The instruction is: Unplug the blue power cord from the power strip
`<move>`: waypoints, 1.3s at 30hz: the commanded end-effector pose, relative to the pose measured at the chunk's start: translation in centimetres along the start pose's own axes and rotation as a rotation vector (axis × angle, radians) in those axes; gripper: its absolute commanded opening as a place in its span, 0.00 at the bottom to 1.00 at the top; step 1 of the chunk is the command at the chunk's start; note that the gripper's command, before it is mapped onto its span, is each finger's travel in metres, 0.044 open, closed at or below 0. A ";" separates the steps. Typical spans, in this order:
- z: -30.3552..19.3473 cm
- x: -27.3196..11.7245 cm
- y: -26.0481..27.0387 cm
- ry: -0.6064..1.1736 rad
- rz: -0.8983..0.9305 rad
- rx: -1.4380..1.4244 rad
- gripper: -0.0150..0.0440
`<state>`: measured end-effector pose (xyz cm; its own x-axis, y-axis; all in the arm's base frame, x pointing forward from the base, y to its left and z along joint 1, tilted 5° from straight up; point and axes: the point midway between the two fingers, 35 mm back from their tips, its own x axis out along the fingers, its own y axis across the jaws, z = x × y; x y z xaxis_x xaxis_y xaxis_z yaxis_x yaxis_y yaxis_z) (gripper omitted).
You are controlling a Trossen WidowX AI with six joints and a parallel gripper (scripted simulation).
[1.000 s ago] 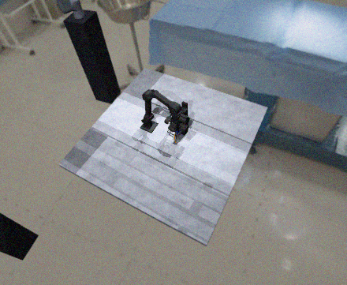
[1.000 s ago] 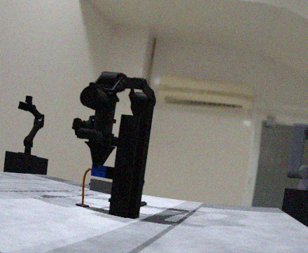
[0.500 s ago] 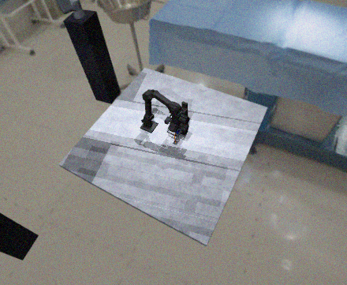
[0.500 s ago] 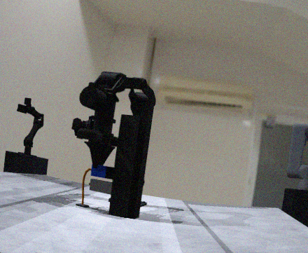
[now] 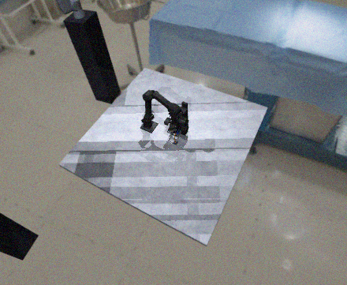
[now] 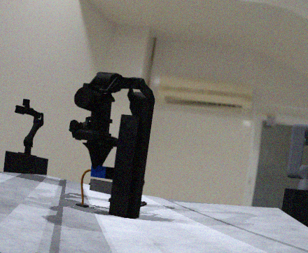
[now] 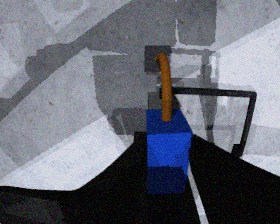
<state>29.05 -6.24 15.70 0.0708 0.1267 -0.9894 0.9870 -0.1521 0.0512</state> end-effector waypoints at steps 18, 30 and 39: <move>4.9 -0.8 -0.5 -0.068 0.004 0.033 0.34; 4.2 -0.5 -0.7 -0.067 0.004 0.033 0.88; 9.9 -2.1 -0.9 -0.072 0.004 0.033 1.00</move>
<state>26.95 -14.34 16.02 0.0638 0.0604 -0.9961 0.9805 -0.1898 0.0513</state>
